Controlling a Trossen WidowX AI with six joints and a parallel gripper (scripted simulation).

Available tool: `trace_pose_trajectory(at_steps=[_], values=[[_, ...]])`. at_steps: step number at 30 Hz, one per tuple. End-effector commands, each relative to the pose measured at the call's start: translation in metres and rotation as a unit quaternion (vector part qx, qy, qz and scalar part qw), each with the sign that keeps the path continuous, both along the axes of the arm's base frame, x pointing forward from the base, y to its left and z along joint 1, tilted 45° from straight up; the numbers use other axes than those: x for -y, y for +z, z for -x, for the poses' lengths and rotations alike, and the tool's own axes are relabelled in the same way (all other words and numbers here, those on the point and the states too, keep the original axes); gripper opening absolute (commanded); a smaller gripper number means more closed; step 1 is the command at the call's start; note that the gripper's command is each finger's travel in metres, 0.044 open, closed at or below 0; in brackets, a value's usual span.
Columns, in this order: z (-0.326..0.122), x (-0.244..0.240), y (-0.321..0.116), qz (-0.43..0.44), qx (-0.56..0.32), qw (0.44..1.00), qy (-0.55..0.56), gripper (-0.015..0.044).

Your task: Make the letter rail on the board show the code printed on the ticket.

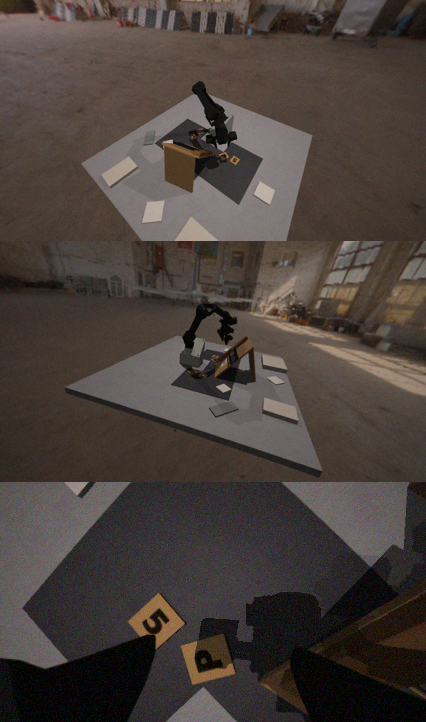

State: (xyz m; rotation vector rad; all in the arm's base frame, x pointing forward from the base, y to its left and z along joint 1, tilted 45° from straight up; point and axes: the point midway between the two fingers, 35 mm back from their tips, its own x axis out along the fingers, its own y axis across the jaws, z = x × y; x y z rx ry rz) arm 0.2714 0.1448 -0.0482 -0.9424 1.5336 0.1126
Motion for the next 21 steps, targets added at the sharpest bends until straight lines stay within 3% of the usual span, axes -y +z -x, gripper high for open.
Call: trace_pose_trajectory(at_steps=[1, 12, 21], values=[[0.027, 0.002, -0.064, 0.033, 0.059, 0.987, -0.143, 0.0340], [0.077, 0.027, -0.144, 0.090, 0.177, 0.927, -0.318, 0.0340], [0.074, 0.028, -0.147, 0.093, 0.182, 0.924, -0.323, 0.0340]])
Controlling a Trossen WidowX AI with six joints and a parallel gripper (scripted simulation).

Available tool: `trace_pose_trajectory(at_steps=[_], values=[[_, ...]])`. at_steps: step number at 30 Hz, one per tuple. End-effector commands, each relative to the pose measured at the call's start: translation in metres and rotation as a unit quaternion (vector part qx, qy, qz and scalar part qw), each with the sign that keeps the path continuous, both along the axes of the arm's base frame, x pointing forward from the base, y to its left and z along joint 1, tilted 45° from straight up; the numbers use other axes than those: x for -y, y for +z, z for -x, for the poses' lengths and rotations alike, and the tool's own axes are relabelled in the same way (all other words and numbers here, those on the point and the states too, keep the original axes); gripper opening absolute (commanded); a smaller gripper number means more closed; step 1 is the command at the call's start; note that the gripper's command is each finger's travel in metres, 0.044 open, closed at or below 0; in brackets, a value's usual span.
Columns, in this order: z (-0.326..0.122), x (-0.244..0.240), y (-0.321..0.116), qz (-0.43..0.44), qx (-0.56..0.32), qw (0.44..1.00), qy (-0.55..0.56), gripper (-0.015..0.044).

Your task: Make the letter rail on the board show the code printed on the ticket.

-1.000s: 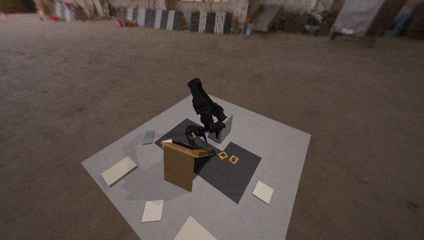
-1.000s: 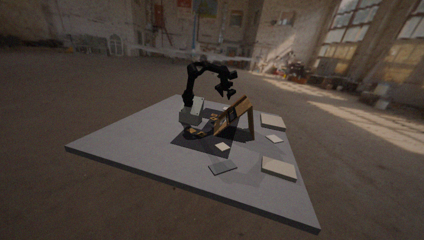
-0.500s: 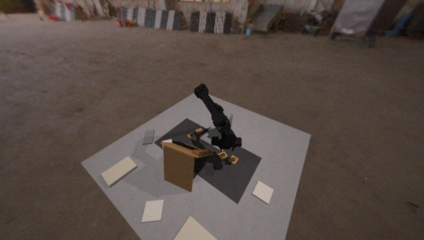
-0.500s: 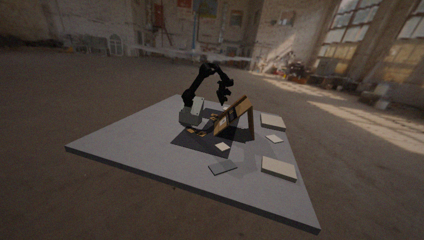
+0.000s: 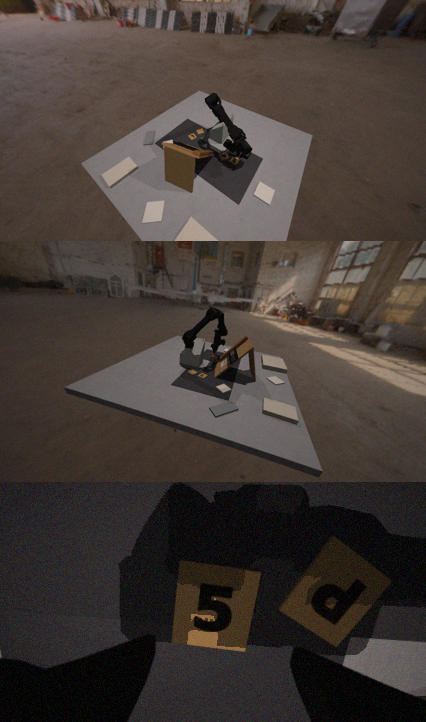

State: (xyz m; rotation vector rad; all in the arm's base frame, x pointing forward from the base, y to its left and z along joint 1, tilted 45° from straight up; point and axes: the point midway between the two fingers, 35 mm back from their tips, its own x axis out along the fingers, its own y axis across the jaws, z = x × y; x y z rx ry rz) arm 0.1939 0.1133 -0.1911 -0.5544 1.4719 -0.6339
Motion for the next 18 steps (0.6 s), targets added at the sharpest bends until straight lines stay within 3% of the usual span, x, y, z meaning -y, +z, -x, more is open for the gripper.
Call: trace_pose_trajectory(at_steps=[1, 18], values=[[-0.003, -0.003, -0.004, -0.003, 0.021, 1.000, -0.012, 0.0340], [-0.004, 0.021, -0.027, -0.002, 0.022, 1.000, -0.012, 0.0340]])
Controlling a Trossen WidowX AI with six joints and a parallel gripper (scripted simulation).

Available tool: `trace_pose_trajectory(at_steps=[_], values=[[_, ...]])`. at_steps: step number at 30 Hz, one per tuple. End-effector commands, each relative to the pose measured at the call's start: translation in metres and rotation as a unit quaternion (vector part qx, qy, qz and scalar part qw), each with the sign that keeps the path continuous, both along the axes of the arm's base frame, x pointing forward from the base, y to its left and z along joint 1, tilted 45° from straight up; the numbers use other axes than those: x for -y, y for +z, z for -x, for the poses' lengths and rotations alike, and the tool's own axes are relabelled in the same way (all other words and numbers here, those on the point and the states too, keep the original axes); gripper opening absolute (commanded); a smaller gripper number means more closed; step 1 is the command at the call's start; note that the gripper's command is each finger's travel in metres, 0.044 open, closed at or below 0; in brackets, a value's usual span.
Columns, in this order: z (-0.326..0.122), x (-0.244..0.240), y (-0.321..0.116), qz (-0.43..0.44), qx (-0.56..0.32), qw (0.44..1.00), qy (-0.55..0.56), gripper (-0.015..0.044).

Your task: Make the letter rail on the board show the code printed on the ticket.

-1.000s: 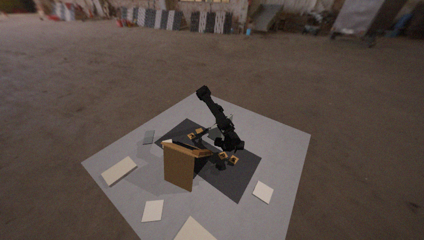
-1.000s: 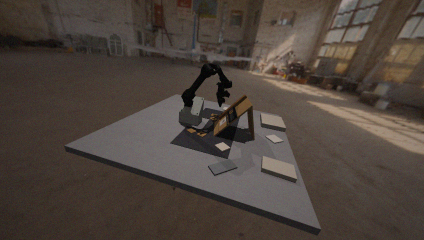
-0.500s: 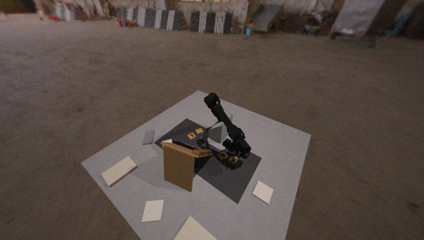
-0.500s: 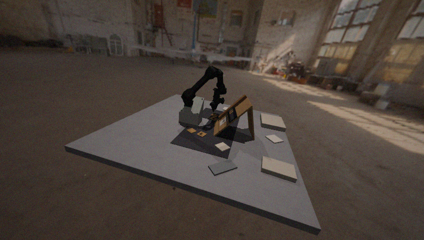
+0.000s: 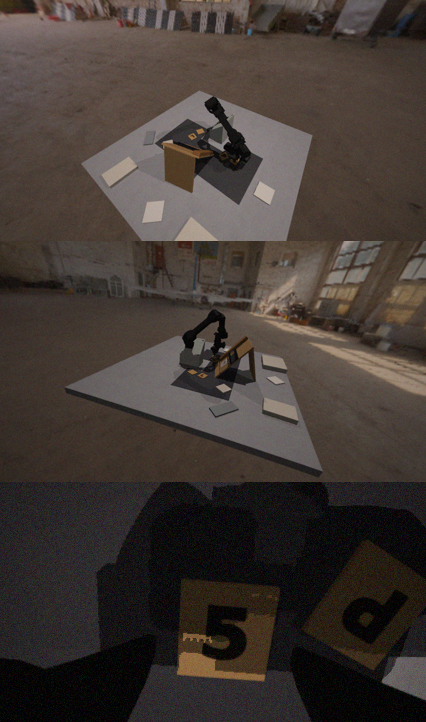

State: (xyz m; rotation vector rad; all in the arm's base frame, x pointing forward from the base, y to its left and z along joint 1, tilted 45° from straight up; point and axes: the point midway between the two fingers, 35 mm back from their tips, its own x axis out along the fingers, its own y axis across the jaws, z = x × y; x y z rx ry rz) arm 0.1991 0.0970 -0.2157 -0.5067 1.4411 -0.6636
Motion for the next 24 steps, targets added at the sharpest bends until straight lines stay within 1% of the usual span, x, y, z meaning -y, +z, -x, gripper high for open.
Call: trace_pose_trajectory(at_steps=[1, 13, 24], values=[[0.001, 0.005, -0.002, 0.002, -0.002, 1.000, 0.005, 0.0340], [0.001, 0.005, -0.003, 0.002, -0.002, 1.000, 0.005, 0.0340], [0.001, 0.017, -0.014, 0.003, -0.002, 1.000, 0.005, 0.0340]])
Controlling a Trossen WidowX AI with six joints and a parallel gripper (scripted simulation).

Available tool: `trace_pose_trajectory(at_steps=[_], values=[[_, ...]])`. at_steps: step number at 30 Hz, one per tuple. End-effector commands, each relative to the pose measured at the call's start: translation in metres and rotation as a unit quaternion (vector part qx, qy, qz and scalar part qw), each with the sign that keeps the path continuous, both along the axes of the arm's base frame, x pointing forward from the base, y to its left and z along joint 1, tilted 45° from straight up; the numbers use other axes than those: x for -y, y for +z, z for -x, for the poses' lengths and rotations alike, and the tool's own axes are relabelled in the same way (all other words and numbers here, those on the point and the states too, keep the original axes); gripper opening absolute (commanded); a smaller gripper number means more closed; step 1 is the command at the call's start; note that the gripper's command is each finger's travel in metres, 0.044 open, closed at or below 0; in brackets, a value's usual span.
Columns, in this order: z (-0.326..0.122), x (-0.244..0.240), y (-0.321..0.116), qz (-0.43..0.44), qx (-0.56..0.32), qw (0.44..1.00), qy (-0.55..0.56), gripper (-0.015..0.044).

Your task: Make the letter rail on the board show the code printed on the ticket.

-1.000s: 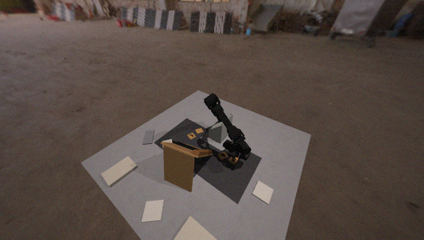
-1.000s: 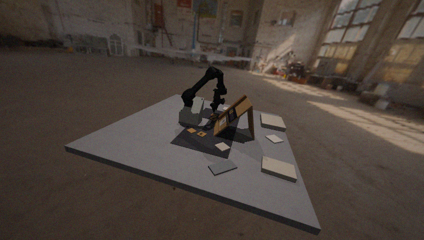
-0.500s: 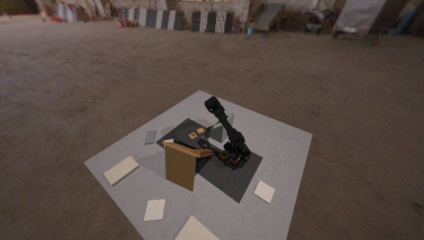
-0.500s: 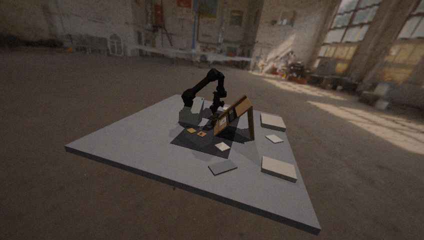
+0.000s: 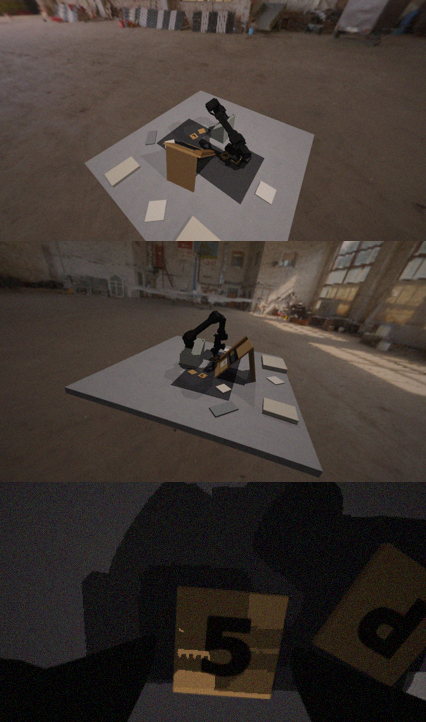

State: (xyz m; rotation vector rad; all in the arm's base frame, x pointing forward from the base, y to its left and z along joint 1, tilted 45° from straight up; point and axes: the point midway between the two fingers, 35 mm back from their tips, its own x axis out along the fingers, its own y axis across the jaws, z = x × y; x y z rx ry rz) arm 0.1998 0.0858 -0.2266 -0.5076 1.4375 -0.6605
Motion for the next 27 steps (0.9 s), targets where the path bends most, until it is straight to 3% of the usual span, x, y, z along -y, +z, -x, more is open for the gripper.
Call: trace_pose_trajectory(at_steps=[1, 27], values=[[0.0015, 0.0067, -0.0045, 0.003, -0.003, 1.000, 0.003, 0.0340], [0.0015, 0.0075, -0.0052, 0.003, -0.003, 1.000, 0.003, 0.0333]])
